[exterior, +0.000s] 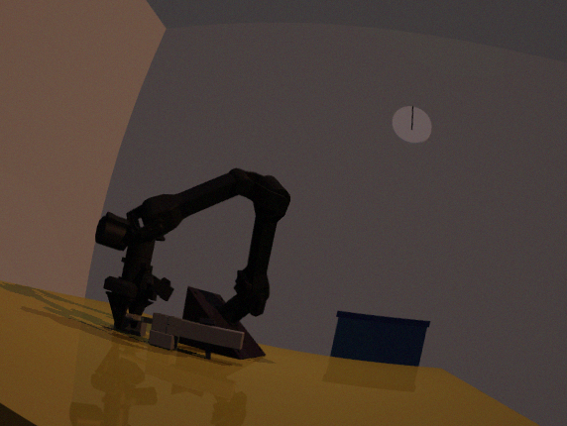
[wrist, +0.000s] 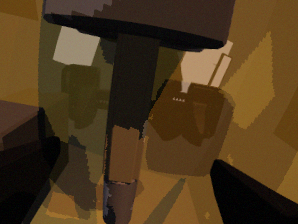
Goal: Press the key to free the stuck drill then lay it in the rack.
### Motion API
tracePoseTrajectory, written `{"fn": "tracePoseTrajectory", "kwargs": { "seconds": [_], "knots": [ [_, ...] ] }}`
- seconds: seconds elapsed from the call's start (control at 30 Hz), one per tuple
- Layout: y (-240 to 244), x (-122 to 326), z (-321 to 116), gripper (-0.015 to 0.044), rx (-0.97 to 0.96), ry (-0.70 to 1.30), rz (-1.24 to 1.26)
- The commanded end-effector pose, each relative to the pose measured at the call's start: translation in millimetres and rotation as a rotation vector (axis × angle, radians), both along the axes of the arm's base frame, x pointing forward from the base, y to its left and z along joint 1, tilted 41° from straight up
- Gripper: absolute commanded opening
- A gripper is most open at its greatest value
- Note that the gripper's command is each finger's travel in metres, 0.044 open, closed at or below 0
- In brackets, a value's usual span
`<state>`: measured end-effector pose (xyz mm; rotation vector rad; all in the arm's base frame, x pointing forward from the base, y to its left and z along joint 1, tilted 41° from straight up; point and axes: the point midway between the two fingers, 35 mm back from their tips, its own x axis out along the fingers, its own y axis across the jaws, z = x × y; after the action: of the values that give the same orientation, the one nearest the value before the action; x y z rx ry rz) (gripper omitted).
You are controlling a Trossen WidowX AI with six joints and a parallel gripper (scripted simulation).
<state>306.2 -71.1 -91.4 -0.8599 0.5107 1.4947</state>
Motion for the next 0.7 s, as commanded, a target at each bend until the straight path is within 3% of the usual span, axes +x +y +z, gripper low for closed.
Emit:
{"fn": "tracePoseTrajectory", "kwargs": {
  "seconds": [0.0,0.67],
  "knots": [
    [2.5,-2.1,-0.1,0.044,0.007,0.006,-0.005],
    [5.9,-3.8,0.5,0.044,0.007,0.006,-0.005]
  ]
}}
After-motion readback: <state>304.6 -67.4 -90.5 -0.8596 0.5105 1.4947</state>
